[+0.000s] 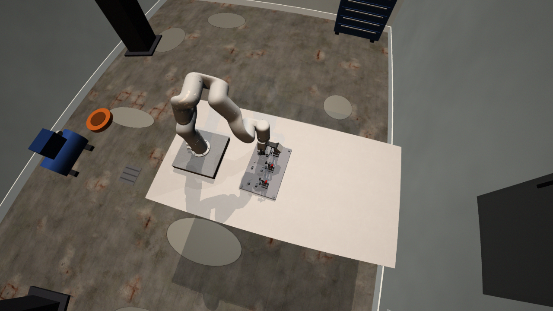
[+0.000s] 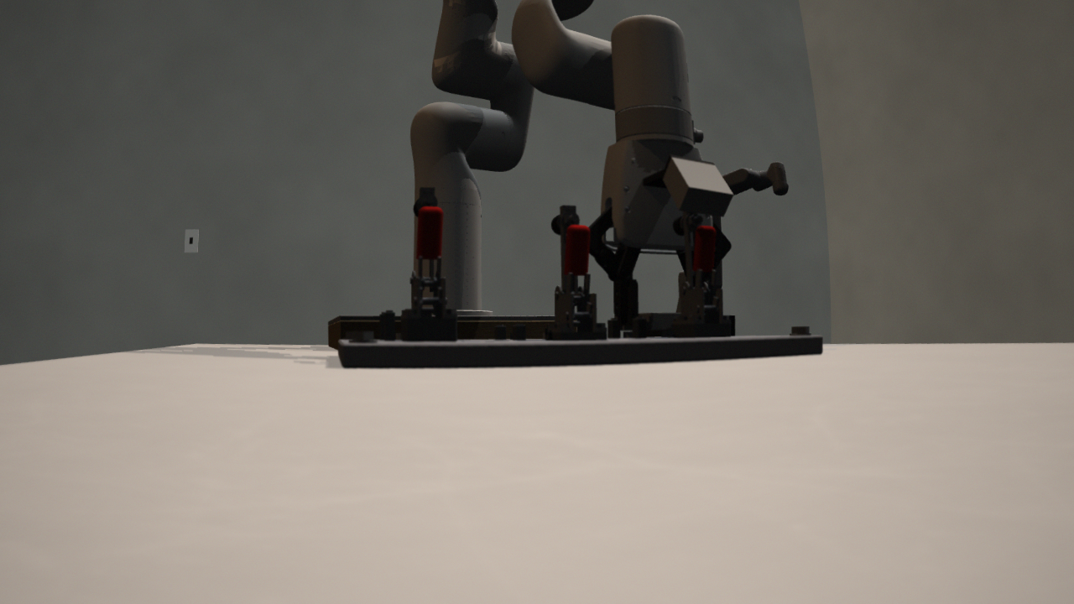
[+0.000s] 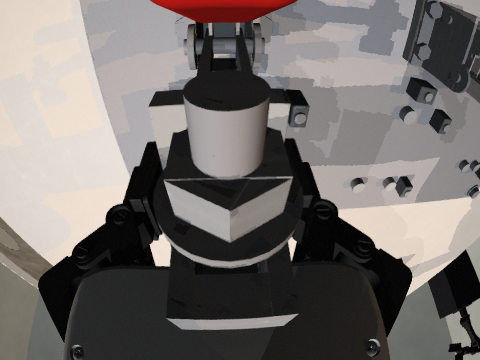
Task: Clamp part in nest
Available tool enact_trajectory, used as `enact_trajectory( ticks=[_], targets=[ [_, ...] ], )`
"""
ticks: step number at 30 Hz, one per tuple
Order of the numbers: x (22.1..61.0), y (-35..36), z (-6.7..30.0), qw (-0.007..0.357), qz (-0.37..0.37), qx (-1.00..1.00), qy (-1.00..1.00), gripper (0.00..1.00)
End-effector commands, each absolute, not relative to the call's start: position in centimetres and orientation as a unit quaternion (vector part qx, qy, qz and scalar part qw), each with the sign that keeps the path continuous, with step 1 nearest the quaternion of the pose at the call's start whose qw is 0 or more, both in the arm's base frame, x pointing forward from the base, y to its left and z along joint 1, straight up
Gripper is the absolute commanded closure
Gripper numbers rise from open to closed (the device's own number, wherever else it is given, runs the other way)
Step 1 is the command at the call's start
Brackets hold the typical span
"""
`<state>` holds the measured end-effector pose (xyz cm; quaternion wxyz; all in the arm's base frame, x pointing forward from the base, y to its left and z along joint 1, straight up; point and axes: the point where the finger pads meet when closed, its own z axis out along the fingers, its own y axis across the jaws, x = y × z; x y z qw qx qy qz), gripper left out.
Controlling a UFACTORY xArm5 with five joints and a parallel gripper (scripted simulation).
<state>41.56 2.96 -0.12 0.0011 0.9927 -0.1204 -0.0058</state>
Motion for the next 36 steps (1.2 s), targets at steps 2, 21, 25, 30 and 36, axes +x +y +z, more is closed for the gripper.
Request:
enact_trajectory(
  ticks=[2, 21, 25, 30, 36],
  targets=[
    [41.73, 2.92, 0.00, 0.001, -0.004, 0.993, -0.120, 1.00],
    [41.86, 2.71, 0.00, 0.001, -0.004, 0.993, -0.120, 1.00],
    [41.86, 2.71, 0.00, 0.001, -0.004, 0.993, -0.120, 1.00],
    [41.86, 2.71, 0.00, 0.001, -0.004, 0.993, -0.120, 0.00],
    [41.86, 2.71, 0.00, 0.001, -0.004, 0.993, -0.120, 0.00]
  ],
)
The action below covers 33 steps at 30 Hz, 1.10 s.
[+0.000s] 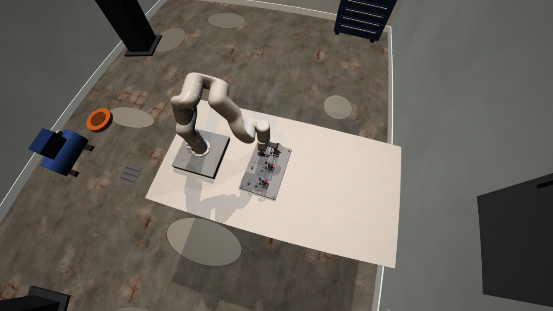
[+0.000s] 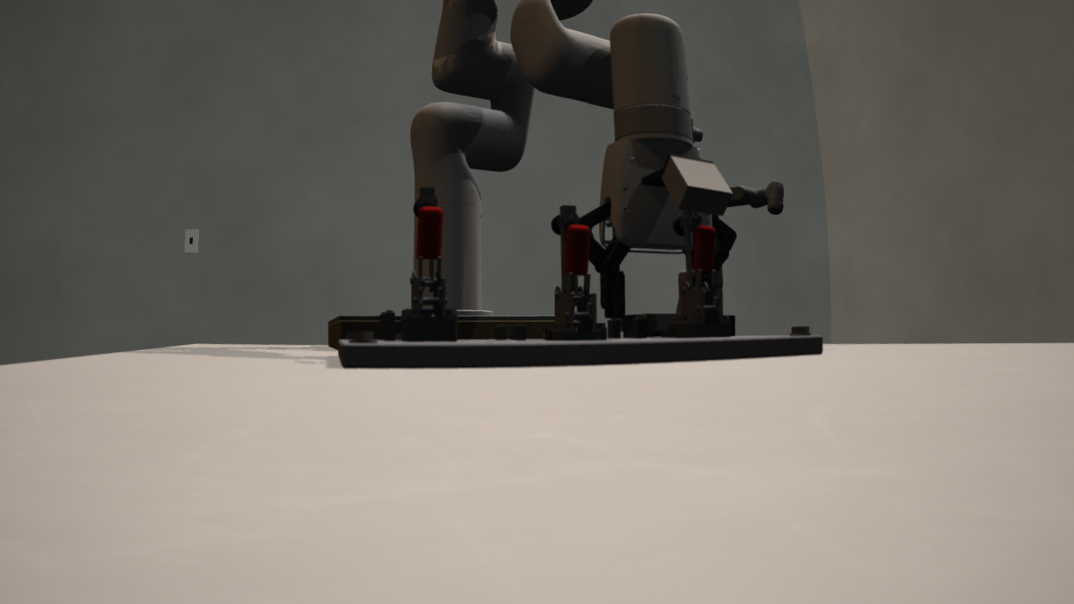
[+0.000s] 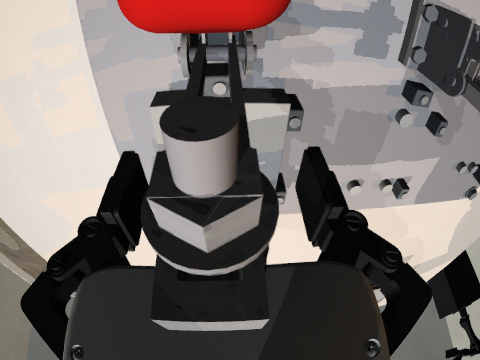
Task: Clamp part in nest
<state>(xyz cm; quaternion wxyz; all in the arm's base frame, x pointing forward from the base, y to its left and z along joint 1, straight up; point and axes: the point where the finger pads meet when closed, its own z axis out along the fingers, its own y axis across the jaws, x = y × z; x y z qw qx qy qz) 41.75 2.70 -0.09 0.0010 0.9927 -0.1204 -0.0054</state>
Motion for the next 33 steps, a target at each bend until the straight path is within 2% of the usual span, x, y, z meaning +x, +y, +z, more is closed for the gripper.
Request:
enact_trajectory(
  ticks=[1, 33],
  targets=[
    [41.86, 2.71, 0.00, 0.001, -0.004, 0.993, -0.120, 0.00],
    [41.86, 2.71, 0.52, 0.001, -0.004, 0.993, -0.120, 0.00]
  ],
)
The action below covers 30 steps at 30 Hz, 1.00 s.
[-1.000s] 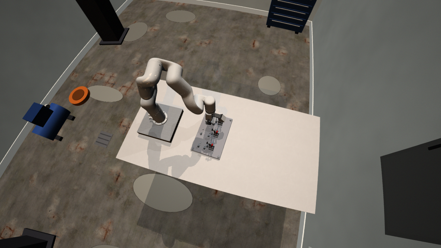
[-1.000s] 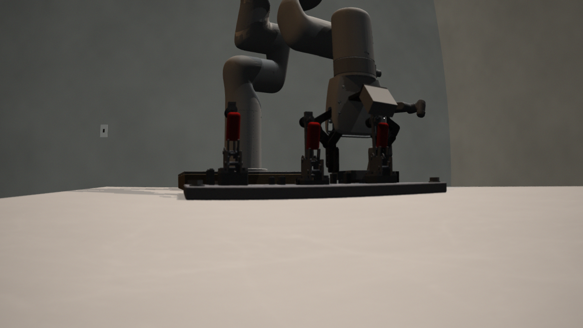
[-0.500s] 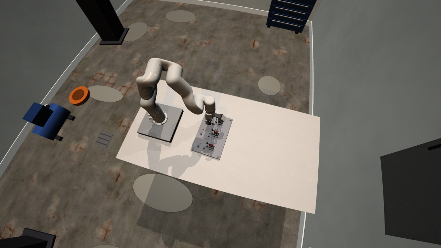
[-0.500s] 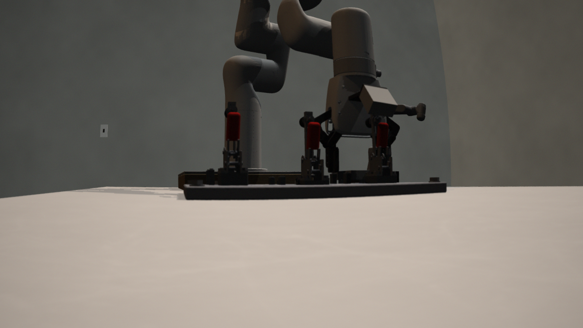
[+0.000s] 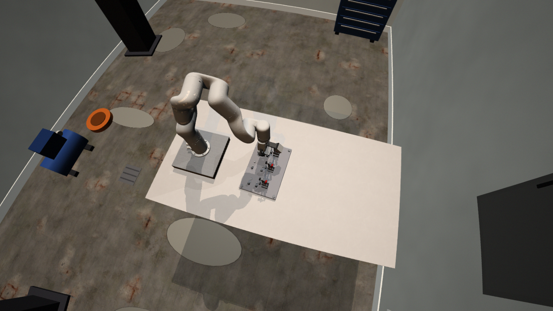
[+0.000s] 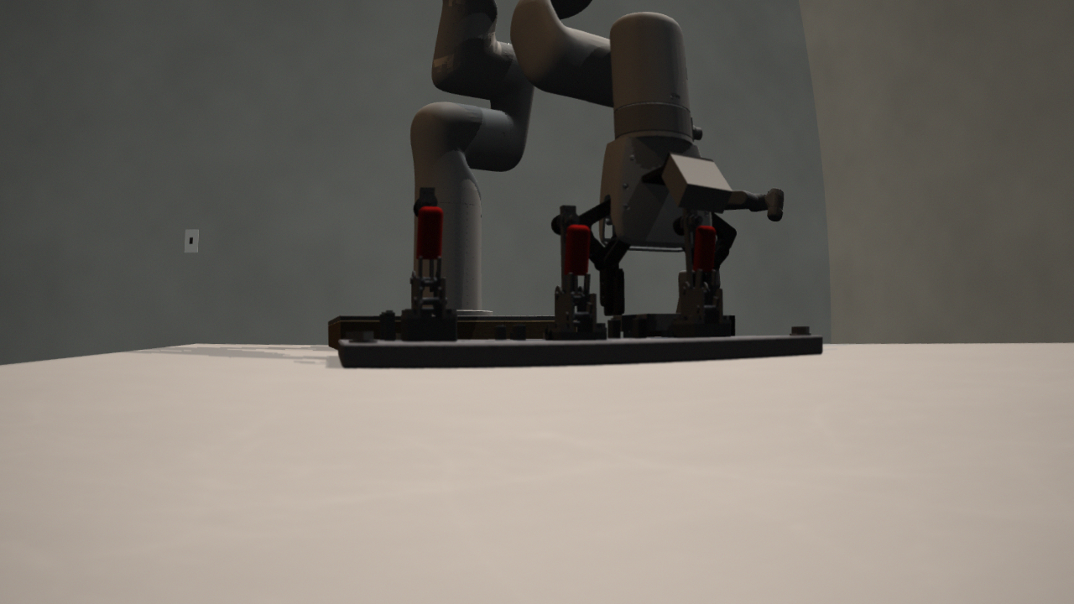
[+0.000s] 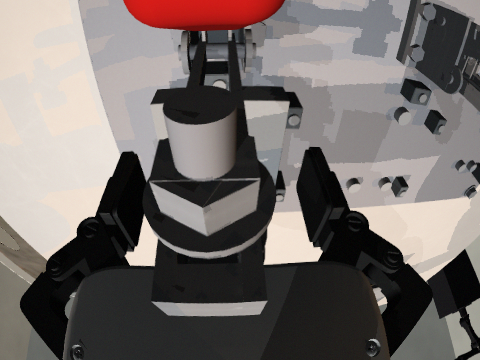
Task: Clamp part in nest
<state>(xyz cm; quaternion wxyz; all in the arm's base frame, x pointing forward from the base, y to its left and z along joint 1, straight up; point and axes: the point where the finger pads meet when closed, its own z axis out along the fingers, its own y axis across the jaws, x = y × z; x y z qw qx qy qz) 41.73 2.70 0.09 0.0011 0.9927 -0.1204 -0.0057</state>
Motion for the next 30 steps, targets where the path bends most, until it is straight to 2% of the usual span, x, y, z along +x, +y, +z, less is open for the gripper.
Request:
enact_trajectory(
  ticks=[1, 13, 30],
  targets=[
    [41.9, 2.7, 0.7, 0.001, -0.004, 0.993, -0.120, 0.00],
    [41.9, 2.7, 4.8, 0.001, -0.004, 0.993, -0.120, 0.00],
    [41.9, 2.7, 6.0, 0.001, -0.004, 0.993, -0.120, 0.00]
  ],
)
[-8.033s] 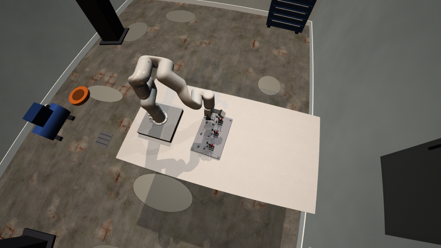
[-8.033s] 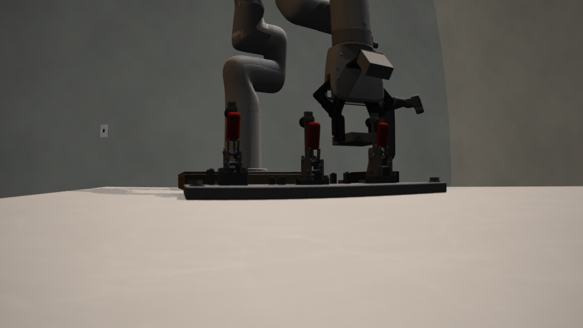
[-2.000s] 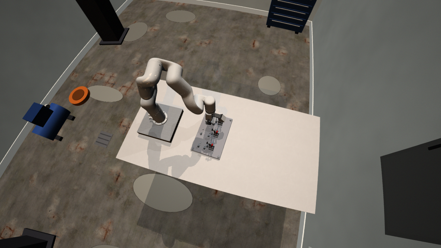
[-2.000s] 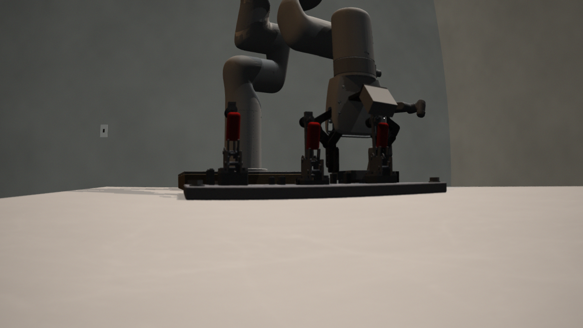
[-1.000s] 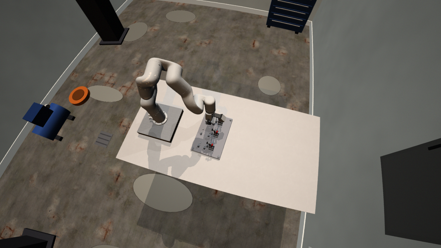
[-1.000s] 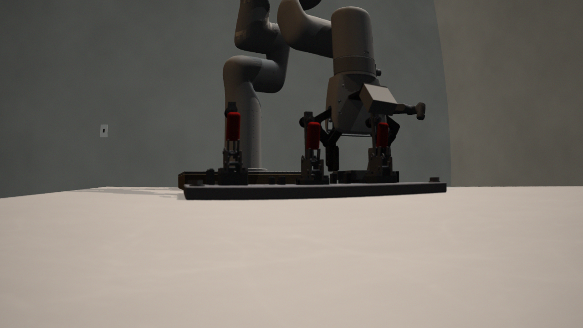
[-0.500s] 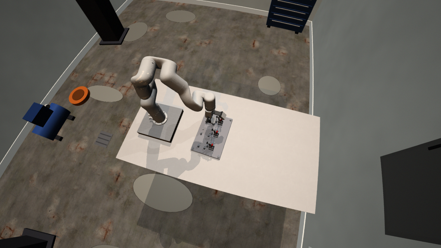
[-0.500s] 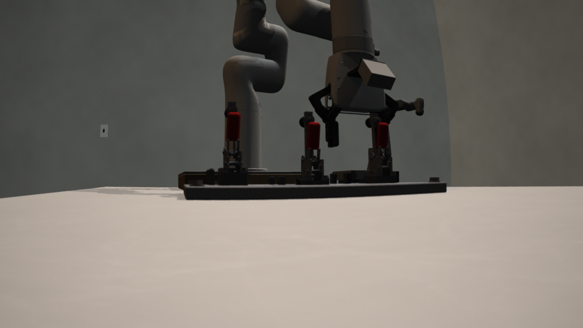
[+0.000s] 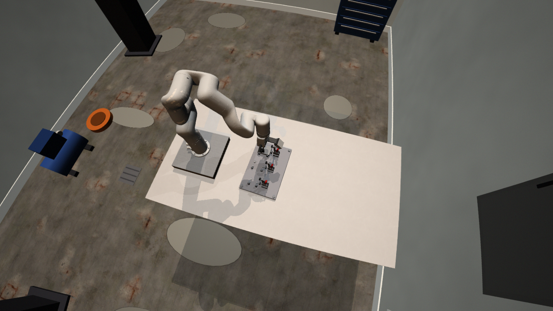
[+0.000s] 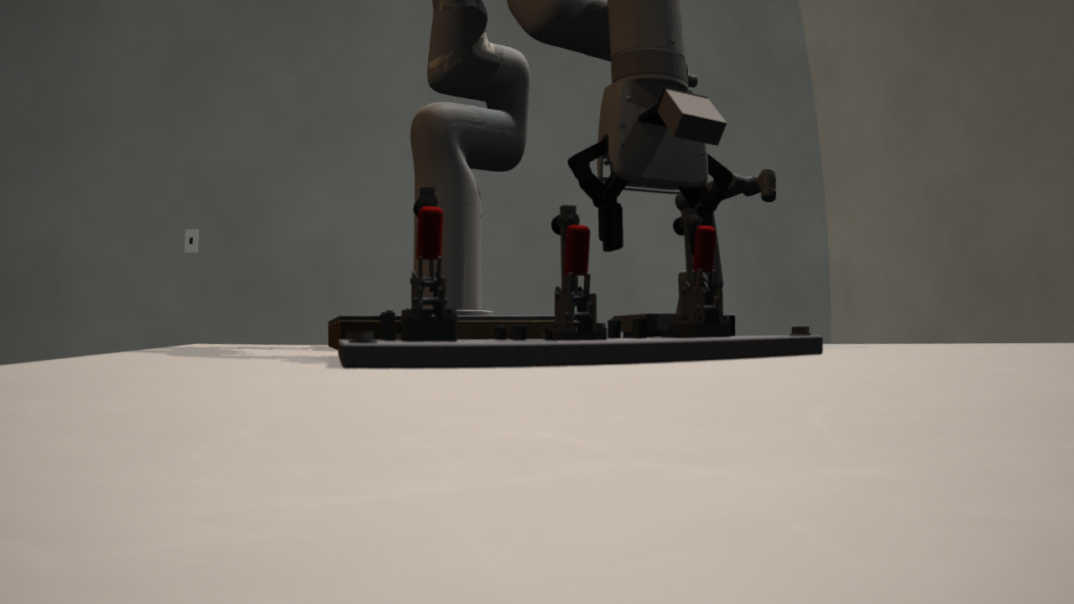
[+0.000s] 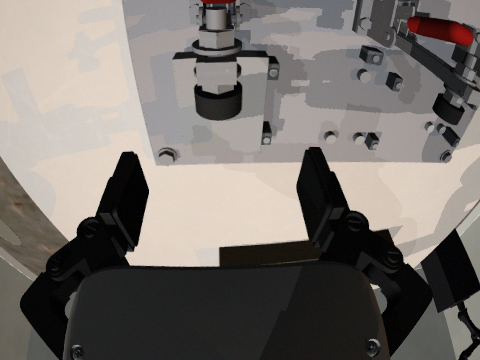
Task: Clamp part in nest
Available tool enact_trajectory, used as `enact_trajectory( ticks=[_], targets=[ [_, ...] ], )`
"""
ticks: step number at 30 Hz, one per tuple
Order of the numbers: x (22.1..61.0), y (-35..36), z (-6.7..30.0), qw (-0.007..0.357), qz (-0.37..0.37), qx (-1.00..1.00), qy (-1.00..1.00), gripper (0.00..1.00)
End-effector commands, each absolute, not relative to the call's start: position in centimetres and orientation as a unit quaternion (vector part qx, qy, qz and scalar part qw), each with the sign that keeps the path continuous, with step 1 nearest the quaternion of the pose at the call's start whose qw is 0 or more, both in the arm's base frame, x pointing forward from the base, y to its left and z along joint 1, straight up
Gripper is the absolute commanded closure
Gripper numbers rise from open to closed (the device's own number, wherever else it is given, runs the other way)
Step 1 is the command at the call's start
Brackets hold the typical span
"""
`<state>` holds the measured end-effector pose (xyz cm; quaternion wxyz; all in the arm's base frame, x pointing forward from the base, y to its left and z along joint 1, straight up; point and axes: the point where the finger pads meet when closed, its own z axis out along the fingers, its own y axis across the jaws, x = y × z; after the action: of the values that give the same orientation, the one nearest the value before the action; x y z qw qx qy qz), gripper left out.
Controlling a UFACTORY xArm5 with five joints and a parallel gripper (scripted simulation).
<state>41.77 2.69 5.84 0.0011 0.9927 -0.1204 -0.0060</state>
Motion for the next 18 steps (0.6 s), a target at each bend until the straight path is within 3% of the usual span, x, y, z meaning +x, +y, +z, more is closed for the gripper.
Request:
enact_trajectory(
  ticks=[1, 9, 10, 18],
  targets=[
    [41.9, 2.7, 6.0, 0.001, -0.004, 0.993, -0.120, 0.00],
    [41.9, 2.7, 6.0, 0.001, -0.004, 0.993, -0.120, 0.00],
    [41.9, 2.7, 6.0, 0.001, -0.004, 0.993, -0.120, 0.53],
    [41.9, 2.7, 8.3, 0.001, -0.004, 0.993, -0.120, 0.53]
  ],
)
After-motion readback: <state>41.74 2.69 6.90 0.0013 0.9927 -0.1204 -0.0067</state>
